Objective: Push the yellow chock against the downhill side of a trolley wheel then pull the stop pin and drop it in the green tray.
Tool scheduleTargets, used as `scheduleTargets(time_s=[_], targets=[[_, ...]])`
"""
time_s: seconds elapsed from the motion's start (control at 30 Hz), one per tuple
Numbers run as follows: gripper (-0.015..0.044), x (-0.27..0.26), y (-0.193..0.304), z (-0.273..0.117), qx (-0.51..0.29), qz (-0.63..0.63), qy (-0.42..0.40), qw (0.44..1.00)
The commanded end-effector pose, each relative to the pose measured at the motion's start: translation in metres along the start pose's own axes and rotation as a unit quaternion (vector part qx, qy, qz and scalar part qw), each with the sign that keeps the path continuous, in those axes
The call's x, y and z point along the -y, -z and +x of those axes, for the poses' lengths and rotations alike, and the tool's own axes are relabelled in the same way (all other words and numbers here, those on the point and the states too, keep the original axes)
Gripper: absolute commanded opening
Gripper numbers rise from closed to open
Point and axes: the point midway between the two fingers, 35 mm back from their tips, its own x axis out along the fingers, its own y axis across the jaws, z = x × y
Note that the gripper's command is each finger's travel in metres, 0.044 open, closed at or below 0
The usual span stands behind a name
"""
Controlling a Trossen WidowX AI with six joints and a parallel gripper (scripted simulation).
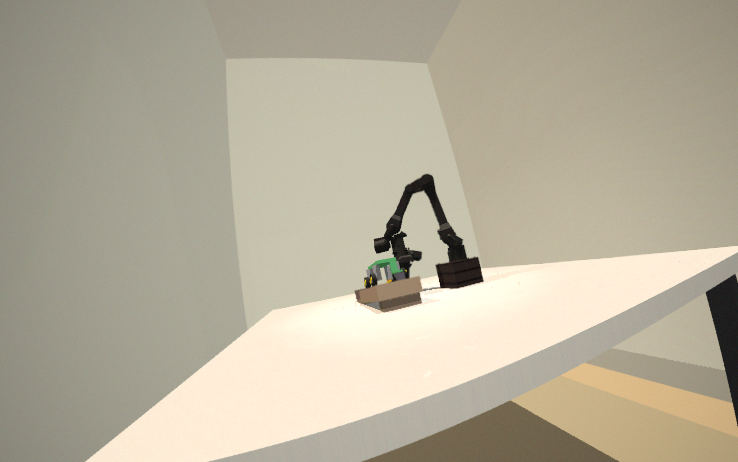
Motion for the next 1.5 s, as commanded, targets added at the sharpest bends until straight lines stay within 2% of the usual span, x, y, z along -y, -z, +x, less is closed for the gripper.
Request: scheduleTargets(time_s=[0.0, 1.47], targets=[[0.019, -0.003, 0.0, 0.001, -0.001, -0.001, 0.001, 1.0], [0.019, -0.026, 0.0, 0.009, -0.001, -0.001, 0.0, 1.0]])
